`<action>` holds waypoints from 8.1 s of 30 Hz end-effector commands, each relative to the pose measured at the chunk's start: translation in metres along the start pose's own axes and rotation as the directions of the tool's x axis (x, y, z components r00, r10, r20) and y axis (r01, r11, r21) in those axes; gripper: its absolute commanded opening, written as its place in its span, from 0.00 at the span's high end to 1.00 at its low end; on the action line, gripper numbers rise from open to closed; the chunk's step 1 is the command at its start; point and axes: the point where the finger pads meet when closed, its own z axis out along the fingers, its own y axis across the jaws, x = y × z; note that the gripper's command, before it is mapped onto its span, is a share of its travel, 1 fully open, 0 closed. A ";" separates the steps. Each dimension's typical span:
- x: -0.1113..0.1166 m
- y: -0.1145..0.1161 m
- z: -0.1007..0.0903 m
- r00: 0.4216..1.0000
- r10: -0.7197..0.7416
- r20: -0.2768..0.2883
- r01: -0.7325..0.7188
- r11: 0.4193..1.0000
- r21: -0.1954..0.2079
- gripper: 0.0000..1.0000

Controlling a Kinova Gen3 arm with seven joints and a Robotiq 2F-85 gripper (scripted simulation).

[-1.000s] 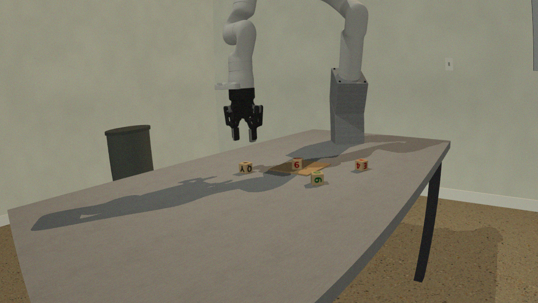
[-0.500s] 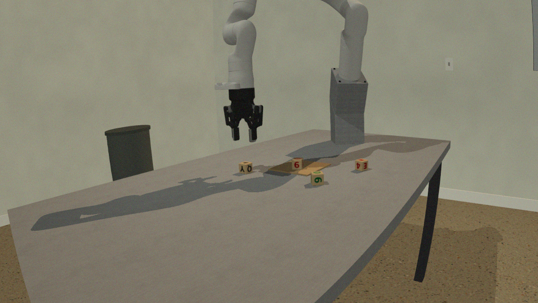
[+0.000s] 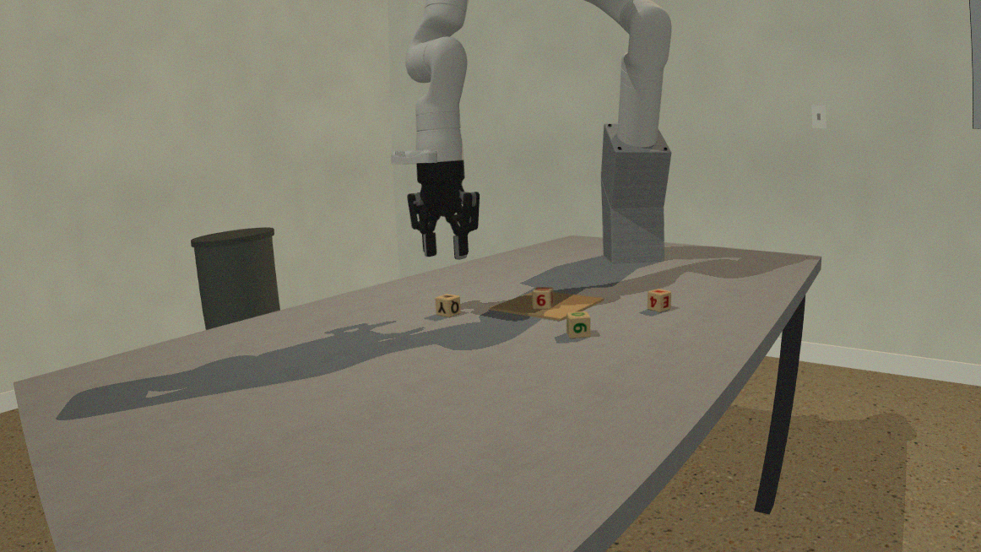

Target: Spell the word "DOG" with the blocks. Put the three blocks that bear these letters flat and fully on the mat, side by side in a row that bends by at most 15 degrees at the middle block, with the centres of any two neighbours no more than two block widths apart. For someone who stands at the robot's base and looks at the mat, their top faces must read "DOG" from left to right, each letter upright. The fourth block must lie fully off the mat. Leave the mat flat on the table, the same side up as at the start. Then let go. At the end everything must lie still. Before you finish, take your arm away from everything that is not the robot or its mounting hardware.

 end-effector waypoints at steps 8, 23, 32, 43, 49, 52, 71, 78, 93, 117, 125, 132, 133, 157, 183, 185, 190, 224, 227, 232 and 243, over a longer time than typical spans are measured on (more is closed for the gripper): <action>0.004 0.001 0.008 1.000 -0.011 -0.009 0.011 1.000 -0.002 0.33; 0.004 0.002 0.027 1.000 -0.011 -0.009 0.011 1.000 -0.002 0.33; 0.003 0.002 0.038 1.000 -0.011 -0.009 0.011 1.000 -0.002 0.33; 0.003 0.002 0.049 1.000 -0.012 -0.009 0.012 1.000 -0.003 0.33; 0.003 0.002 0.051 1.000 -0.013 -0.009 0.013 1.000 -0.003 0.33; 0.003 0.002 0.051 1.000 -0.014 -0.009 0.014 1.000 -0.003 0.33; 0.003 0.002 0.051 1.000 -0.014 -0.008 0.014 1.000 -0.003 0.33; 0.003 0.002 0.051 1.000 -0.014 -0.005 0.014 1.000 -0.002 0.33; 0.002 0.001 0.051 1.000 -0.014 -0.005 0.014 1.000 -0.002 0.33; 0.003 0.002 0.057 1.000 -0.010 -0.009 0.010 1.000 -0.003 0.33; 0.003 0.003 0.073 1.000 -0.006 -0.009 0.006 1.000 -0.004 0.33; 0.003 0.003 0.084 1.000 -0.008 -0.009 0.008 1.000 -0.005 0.33; 0.003 0.003 0.085 1.000 -0.008 -0.009 0.008 1.000 -0.005 0.33; 0.003 0.002 0.089 1.000 -0.008 -0.008 0.008 1.000 -0.003 0.54; 0.003 0.001 0.089 1.000 -0.008 -0.008 0.008 1.000 -0.003 0.74; 0.003 0.001 0.089 1.000 -0.008 -0.008 0.008 1.000 -0.003 0.74; 0.003 0.001 0.089 1.000 -0.008 -0.008 0.008 1.000 -0.003 0.74; -0.001 -0.001 -0.010 1.000 -0.012 0.002 0.012 1.000 0.003 0.74; -0.001 0.000 -0.013 1.000 -0.012 0.002 0.012 1.000 0.002 0.74; 0.000 0.003 -0.013 1.000 -0.009 -0.002 0.009 1.000 -0.004 0.74; 0.004 0.002 0.028 0.981 0.193 -0.010 -0.193 0.981 0.000 0.74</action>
